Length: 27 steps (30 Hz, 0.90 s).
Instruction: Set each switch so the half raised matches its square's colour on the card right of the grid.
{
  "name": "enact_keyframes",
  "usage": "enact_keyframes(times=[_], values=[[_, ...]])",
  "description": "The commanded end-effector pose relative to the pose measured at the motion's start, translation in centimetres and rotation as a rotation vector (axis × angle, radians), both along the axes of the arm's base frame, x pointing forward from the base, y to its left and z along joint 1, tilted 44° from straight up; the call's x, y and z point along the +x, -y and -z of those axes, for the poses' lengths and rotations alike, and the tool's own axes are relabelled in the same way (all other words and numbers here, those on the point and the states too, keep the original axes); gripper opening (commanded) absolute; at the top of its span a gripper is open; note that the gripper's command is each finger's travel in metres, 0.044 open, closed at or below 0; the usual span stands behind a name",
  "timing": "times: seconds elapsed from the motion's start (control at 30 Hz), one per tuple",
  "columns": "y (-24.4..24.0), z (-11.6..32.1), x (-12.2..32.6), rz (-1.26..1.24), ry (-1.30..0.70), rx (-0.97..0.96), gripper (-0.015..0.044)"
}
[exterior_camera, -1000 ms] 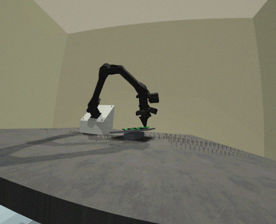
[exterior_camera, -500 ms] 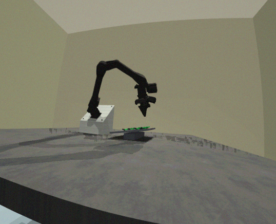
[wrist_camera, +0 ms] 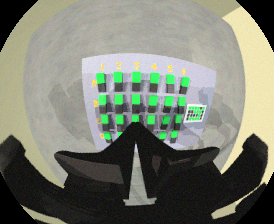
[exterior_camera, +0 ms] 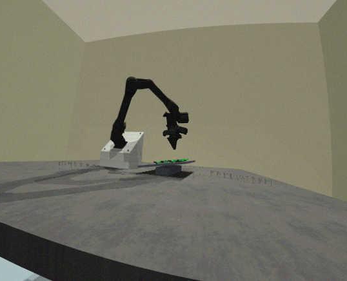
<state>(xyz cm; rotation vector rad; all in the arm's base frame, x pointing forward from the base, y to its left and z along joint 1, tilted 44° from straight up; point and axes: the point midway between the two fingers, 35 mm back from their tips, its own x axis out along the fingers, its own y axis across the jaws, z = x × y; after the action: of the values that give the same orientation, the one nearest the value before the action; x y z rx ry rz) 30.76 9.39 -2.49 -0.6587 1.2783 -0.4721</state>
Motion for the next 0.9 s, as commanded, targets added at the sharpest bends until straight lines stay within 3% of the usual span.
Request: enact_keyframes(times=[0.0,0.87], values=[[1.9,1.7,0.3,-0.005,0.005,-0.009,0.0000],[4.1,3.9,0.9,-0.009,0.010,-0.011,0.0000]])
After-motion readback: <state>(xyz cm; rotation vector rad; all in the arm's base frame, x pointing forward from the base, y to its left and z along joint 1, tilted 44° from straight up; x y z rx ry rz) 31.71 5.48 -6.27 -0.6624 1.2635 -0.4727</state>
